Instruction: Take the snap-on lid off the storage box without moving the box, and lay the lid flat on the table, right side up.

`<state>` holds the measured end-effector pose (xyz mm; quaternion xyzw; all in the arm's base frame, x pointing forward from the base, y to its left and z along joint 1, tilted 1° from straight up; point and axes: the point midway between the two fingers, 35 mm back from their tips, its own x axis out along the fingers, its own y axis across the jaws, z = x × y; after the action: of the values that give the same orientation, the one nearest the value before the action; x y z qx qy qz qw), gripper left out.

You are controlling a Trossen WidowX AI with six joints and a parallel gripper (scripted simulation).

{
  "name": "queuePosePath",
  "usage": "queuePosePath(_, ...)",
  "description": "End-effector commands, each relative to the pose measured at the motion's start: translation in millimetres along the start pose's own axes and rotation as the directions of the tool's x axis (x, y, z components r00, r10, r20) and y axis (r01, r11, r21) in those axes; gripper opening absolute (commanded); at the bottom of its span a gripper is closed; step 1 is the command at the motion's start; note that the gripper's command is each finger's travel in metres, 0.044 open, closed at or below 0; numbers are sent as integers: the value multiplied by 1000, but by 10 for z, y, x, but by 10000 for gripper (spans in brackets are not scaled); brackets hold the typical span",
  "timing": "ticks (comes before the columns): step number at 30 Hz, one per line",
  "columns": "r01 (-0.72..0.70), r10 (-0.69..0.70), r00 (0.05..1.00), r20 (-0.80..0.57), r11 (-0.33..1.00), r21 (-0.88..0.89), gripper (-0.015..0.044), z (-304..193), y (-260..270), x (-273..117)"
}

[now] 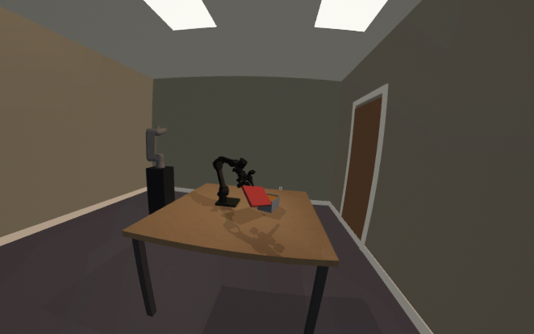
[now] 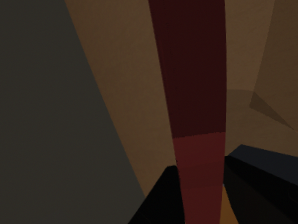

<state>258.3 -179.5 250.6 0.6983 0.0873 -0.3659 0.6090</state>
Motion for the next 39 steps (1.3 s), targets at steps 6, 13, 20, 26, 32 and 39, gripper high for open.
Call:
queuePosePath(6,-8,8,1000,-3,1000,-7,0,173,20,-18)
queuePosePath(13,-8,8,1000,-2,1000,-9,0,313,16,-23)
queuePosePath(20,-7,7,1000,-1,1000,-10,0,452,13,-28)
queuePosePath(26,-7,7,1000,0,1000,-11,0,571,10,-33)
queuePosePath(32,-7,7,1000,0,1000,-12,0,691,7,-38)
queuePosePath(39,-7,7,1000,1,1000,-13,0,830,4,-44)
